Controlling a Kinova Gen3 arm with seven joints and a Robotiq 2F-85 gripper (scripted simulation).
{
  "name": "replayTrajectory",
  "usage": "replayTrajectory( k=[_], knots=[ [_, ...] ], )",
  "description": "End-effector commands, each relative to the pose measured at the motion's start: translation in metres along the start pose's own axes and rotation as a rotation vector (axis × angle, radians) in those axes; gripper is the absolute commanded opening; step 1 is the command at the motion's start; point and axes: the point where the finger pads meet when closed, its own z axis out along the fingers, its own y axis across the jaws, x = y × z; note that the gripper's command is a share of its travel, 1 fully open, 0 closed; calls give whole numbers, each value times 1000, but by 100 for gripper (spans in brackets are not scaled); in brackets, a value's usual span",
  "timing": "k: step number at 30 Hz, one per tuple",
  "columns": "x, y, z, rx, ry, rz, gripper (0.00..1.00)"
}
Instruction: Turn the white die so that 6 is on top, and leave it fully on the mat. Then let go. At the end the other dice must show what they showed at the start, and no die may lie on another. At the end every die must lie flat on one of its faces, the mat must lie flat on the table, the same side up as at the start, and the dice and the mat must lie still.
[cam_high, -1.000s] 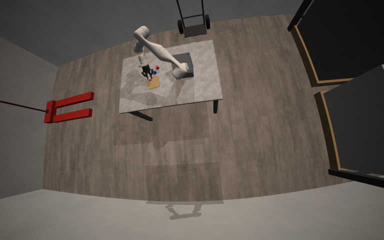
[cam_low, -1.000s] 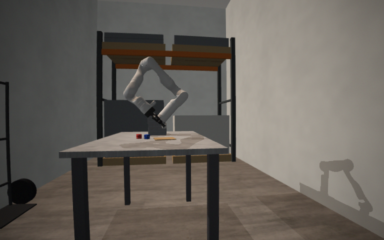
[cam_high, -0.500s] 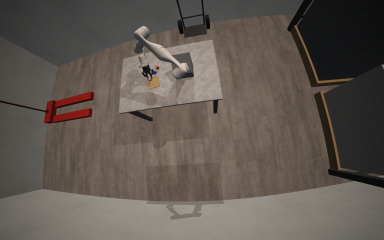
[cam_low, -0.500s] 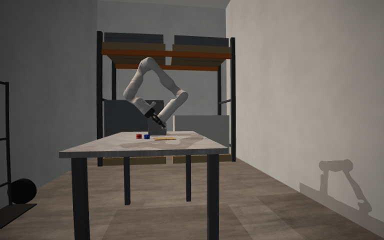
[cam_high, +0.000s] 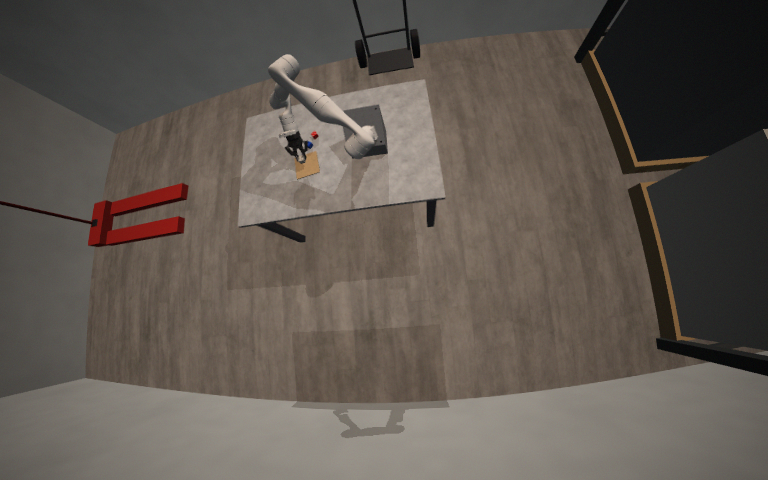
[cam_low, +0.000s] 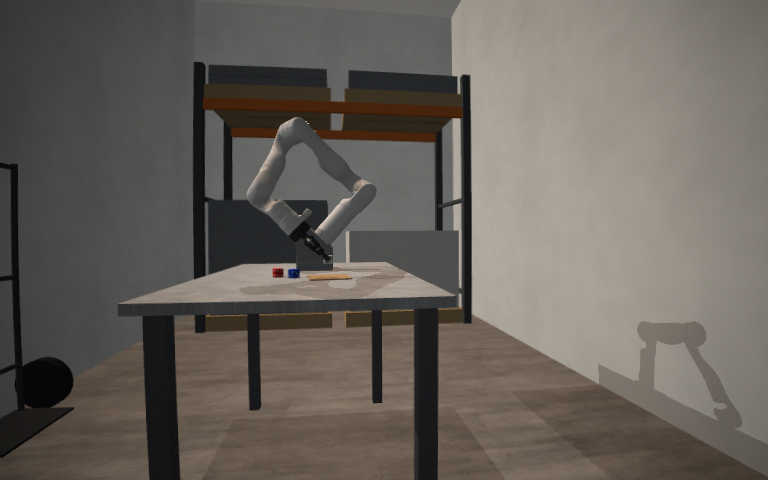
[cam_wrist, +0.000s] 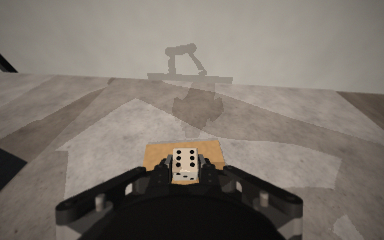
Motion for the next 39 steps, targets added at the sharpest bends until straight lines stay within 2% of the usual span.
replayTrajectory(
  k=[1,15,39],
  knots=[
    [-2,0,3,1,3,1,26],
    [-18,0,20,1,3,1,26],
    [-27,0,28,1,3,1,26]
  ],
)
